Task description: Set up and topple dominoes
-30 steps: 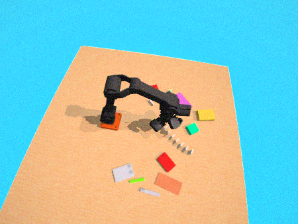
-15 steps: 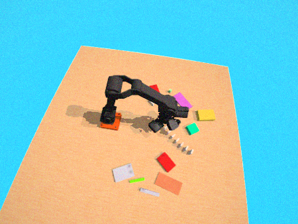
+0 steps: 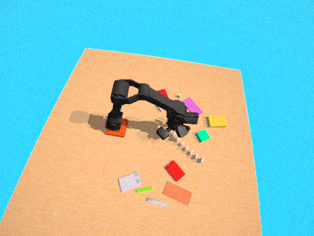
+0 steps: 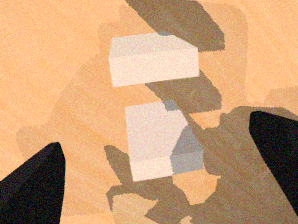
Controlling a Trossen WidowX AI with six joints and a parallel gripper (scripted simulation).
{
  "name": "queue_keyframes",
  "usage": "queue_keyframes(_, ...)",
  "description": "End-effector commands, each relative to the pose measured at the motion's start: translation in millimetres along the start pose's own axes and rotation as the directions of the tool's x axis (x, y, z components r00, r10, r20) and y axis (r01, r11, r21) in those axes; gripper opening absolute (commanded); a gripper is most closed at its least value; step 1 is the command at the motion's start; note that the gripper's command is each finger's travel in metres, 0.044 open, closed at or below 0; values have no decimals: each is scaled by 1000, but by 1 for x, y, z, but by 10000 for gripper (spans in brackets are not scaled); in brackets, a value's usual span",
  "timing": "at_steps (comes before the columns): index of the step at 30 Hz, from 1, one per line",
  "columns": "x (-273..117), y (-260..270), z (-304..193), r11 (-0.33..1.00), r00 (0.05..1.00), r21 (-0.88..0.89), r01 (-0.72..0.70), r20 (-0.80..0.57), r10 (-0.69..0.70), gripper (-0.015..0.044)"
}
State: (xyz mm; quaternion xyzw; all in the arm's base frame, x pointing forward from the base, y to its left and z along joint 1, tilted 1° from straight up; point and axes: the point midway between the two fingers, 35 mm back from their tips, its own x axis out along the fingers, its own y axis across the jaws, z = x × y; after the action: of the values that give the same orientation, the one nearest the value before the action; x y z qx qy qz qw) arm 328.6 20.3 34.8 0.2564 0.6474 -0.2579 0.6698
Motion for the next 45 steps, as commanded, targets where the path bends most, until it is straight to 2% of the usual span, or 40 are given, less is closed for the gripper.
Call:
queue_keyframes(1,-1,0,-1,1000,1000,1,0,-6,0,440)
queue_keyframes(3,-19,3,2,1000,1000,1,0,-5,0,440)
queue_keyframes(10,-122,2,2,1000,1000,0,0,0,0,440)
queue_keyframes(15,-132,0,1,1000,1000,0,0,0,0,440)
queue_keyframes(18,-121,14,-18,1000,1000,9,-2,-2,2,440)
queue_keyframes(27,-59,55,-140,998,1000,60,-4,-17,5,440)
queue_keyframes(32,-56,55,-142,998,1000,61,-4,-17,5,440)
queue_keyframes(40,2,53,-143,998,1000,61,-4,-17,5,440)
queue_keyframes(45,8,55,-144,998,1000,61,-4,-17,5,440)
